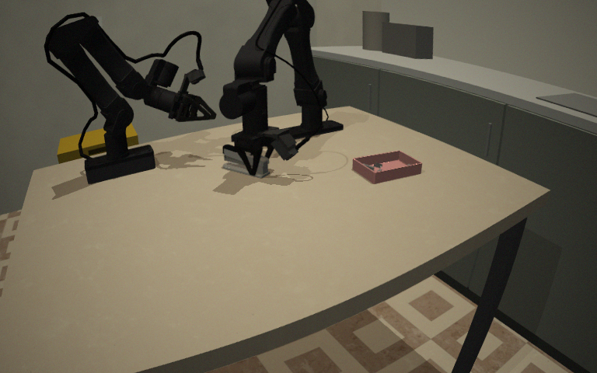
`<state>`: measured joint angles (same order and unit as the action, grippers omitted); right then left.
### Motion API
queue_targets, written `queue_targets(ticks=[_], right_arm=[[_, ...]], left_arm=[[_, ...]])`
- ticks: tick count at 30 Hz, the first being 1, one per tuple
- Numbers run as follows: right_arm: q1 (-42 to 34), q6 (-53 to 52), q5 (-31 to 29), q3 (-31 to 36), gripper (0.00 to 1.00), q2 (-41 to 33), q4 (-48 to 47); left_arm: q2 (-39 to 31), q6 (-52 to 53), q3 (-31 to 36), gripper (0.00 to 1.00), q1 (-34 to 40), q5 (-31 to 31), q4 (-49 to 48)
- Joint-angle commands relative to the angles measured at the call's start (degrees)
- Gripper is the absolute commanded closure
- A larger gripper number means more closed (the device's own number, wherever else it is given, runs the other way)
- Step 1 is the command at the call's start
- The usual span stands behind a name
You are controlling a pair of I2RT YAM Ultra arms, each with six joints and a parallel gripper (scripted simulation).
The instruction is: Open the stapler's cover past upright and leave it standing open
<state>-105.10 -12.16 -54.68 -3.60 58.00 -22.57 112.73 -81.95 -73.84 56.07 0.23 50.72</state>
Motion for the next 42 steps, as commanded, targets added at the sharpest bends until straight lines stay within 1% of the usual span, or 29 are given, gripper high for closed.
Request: queue_targets(ticks=[1, 4, 7, 10, 12, 13, 15, 22, 26, 36, 40, 42], right_arm=[[-1.8, -12.3, -7.7, -0.3, 0.54, 5.4, -4.5], [-3.0, -20.3, -10.3, -1.2, 0.54, 12.3, -6.0], [-3.6, -28.6, -11.0, -2.7, 0.54, 20.0, -6.3], [-4.2, -36.4, -11.6, -4.7, 0.54, 28.0, -4.7], [-4.2, -36.4, -11.6, -4.7, 0.54, 28.0, -4.7], [-4.7, -40.7, -13.1, -6.4, 0.54, 30.9, -2.3], [-4.9, -44.1, -13.4, -7.8, 0.54, 33.0, 0.5], [-4.8, -52.8, -13.5, -12.3, 0.54, 35.1, 11.3], [-4.8, -54.7, -13.4, -14.0, 0.54, 35.6, 14.2], [-4.8, -56.5, -13.3, -15.0, 0.54, 35.9, 16.7], [-4.8, -56.7, -13.3, -15.1, 0.54, 36.0, 16.9], [-3.8, -55.5, -13.1, -14.2, 0.54, 36.1, 15.6]], left_arm=[[0.7, 0.1, -0.9, 0.71, -0.2, -0.2, 0.0], [0.7, 0.1, -0.9, 0.71, -0.2, -0.2, 0.0], [0.7, 0.1, -0.9, 0.71, -0.2, -0.2, 0.0], [0.7, 0.1, -0.9, 0.71, -0.2, -0.2, 0.0], [0.7, 0.1, -0.9, 0.71, -0.2, -0.2, 0.0], [0.7, 0.1, -0.9, 0.71, -0.2, -0.2, 0.0], [0.7, 0.1, -0.9, 0.71, -0.2, -0.2, 0.0], [0.7, 0.1, -0.9, 0.71, -0.2, -0.2, 0.0], [0.7, 0.1, -0.9, 0.71, -0.2, -0.2, 0.0], [0.1, 0.0, -0.4, 0.71, -0.1, -0.2, 0.0], [0.1, 0.0, -0.4, 0.71, -0.1, -0.2, 0.0], [0.1, 0.0, -0.4, 0.71, -0.1, -0.2, 0.0]])
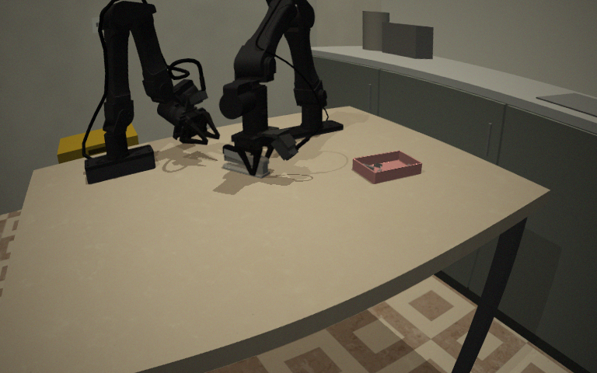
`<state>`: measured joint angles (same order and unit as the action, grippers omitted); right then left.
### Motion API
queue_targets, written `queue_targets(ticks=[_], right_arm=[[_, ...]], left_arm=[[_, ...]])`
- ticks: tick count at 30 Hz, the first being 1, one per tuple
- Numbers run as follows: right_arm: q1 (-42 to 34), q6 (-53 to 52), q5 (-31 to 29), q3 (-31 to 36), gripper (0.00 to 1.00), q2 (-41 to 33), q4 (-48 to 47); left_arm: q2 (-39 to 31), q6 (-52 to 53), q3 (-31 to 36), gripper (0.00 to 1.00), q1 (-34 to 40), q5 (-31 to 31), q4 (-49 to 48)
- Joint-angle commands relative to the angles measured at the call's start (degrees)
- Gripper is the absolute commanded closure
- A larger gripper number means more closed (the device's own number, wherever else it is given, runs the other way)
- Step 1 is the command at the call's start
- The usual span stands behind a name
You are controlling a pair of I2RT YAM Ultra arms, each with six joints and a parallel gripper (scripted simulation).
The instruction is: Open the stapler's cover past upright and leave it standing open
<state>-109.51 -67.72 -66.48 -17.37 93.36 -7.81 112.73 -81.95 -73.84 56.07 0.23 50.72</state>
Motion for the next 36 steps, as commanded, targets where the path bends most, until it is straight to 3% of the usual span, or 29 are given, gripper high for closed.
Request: queue_targets(ticks=[1, 36], right_arm=[[1.1, 1.2, -1.1, 0.1, 0.54, 0.7, -0.8], [14.4, 25.8, 6.7, 4.4, 0.54, 10.6, -36.6]], left_arm=[[0.1, 0.0, -0.4, 0.71, -0.1, -0.2, 0.0], [0.1, 0.0, -0.4, 0.71, -0.1, -0.2, 0.0]])
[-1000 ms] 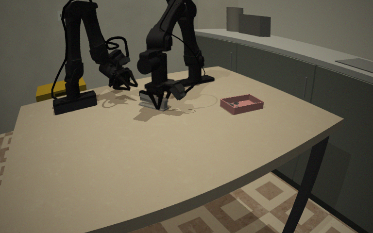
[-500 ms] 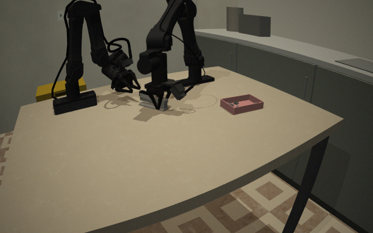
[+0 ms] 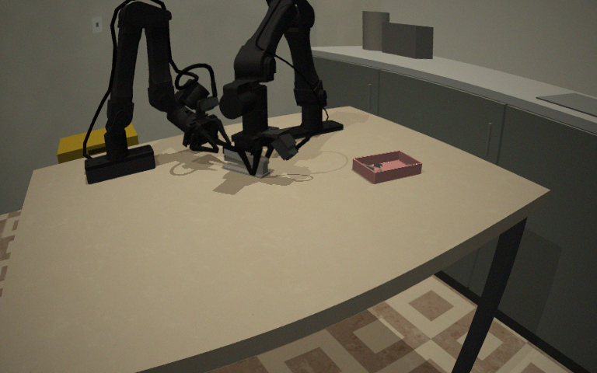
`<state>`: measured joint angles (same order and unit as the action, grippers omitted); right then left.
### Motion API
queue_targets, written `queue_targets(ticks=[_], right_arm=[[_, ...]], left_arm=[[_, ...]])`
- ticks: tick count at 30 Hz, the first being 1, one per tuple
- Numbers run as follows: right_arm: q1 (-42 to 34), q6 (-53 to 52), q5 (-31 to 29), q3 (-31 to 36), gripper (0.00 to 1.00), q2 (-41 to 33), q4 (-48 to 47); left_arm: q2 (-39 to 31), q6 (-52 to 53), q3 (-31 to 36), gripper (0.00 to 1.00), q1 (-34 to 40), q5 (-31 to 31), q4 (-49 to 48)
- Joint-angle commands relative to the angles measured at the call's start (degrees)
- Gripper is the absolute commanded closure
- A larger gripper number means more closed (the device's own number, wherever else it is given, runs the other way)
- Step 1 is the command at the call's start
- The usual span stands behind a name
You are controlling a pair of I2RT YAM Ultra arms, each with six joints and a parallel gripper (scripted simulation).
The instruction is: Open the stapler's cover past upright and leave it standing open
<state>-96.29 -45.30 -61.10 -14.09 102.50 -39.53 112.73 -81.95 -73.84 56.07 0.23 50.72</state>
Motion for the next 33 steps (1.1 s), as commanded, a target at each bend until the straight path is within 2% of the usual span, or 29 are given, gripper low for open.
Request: queue_targets(ticks=[1, 15, 25, 26, 28, 29, 31, 32, 33], right_arm=[[1.2, 3.4, 1.3, 1.1, 0.54, 1.4, -4.9], [6.1, 10.2, 5.0, 0.2, 0.54, 7.5, -16.6], [6.2, 10.8, 4.9, 0.5, 0.54, 8.1, -18.1], [6.2, 10.8, 4.9, 0.5, 0.63, 8.1, -18.1], [6.2, 10.8, 4.9, 0.5, 0.63, 8.1, -18.1], [6.1, 10.8, 4.9, 0.5, 0.67, 8.1, -17.8], [6.1, 10.8, 4.9, 0.5, 0.67, 8.1, -17.5], [6.1, 10.8, 4.9, 0.5, 0.71, 8.1, -17.5], [6.1, 10.8, 4.9, 0.5, 0.71, 8.1, -17.5]], left_arm=[[0.1, 0.0, -0.4, 0.71, -0.1, -0.2, 0.0], [0.1, 0.0, -0.4, 0.71, -0.1, -0.2, 0.0], [0.1, 0.0, -0.4, 0.71, -0.1, -0.2, 0.0], [0.1, 0.0, -0.4, 0.71, -0.1, -0.2, 0.0], [0.1, 0.0, -0.4, 0.71, -0.1, -0.2, 0.0], [0.1, 0.0, -0.4, 0.71, -0.1, -0.2, 0.0], [0.1, 0.0, -0.4, 0.71, -0.1, -0.2, 0.0], [0.1, 0.0, -0.4, 0.71, -0.1, -0.2, 0.0], [0.1, 0.0, -0.4, 0.71, -0.1, -0.2, 0.0]])
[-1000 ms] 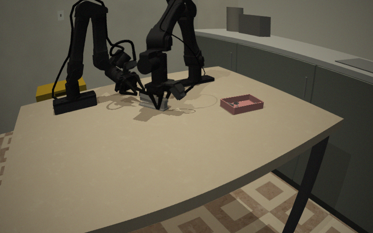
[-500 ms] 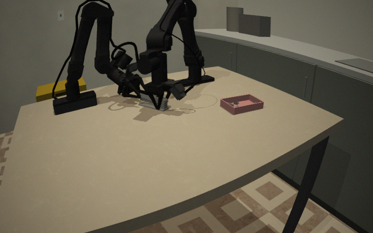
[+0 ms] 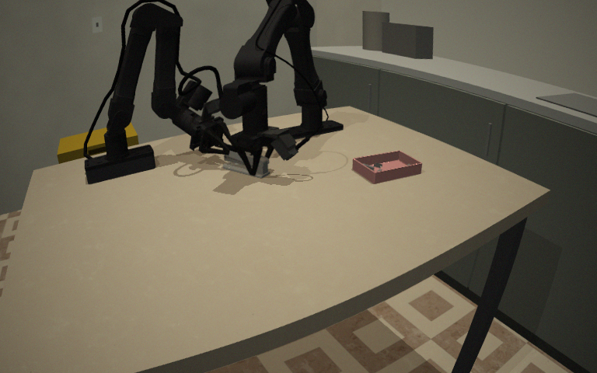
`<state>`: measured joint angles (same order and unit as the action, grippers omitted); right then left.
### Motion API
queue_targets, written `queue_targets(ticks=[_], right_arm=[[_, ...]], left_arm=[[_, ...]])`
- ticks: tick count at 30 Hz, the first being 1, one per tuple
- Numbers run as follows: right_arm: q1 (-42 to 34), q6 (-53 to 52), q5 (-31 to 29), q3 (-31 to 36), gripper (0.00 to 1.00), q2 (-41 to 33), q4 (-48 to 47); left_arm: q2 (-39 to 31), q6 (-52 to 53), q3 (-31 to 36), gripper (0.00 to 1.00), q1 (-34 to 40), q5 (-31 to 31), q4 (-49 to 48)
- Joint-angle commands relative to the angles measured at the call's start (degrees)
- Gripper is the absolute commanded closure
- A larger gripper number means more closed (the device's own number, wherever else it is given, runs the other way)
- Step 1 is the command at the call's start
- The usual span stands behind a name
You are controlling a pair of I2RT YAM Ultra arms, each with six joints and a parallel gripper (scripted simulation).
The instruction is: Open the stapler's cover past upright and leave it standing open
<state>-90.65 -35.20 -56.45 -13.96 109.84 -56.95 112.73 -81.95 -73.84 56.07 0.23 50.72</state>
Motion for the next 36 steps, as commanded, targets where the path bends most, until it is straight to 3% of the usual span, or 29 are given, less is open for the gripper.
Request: queue_targets(ticks=[1, 12, 13, 14, 16, 18, 23, 31, 36], right_arm=[[0.1, 0.3, 0.1, 0.2, 0.71, 0.8, 0.9], [0.0, 0.2, -0.1, -0.1, 0.84, 0.8, 1.1], [0.0, 0.2, -0.1, -0.1, 0.95, 0.8, 1.1], [0.0, 0.2, -0.1, -0.1, 1.0, 0.8, 1.1], [0.0, 0.2, -0.1, -0.1, 1.0, 0.8, 1.1], [0.4, -0.2, 0.5, -0.4, 0.82, 0.0, 1.6], [0.9, -0.7, 1.6, -0.9, 0.82, -3.0, 4.9], [3.3, -2.9, 6.7, -3.0, 0.82, -14.6, 22.5], [3.5, -4.1, 7.1, -4.2, 0.82, -15.5, 26.2]], left_arm=[[0.1, 0.0, -0.4, 0.71, -0.1, -0.2, 0.0], [0.1, 0.0, -0.4, 0.71, -0.1, -0.2, 0.0], [0.1, 0.0, -0.4, 0.71, -0.1, -0.2, 0.0], [0.1, 0.0, -0.4, 0.71, -0.1, -0.2, 0.0], [0.1, 0.0, -0.4, 0.71, -0.1, -0.2, 0.0], [0.1, 0.0, -0.4, 0.71, -0.1, -0.2, 0.0], [0.1, 0.0, -0.4, 0.71, -0.1, -0.2, 0.0], [0.1, 0.0, -0.4, 0.71, -0.1, -0.2, 0.0], [0.1, 0.0, -0.4, 0.71, -0.1, -0.2, 0.0]])
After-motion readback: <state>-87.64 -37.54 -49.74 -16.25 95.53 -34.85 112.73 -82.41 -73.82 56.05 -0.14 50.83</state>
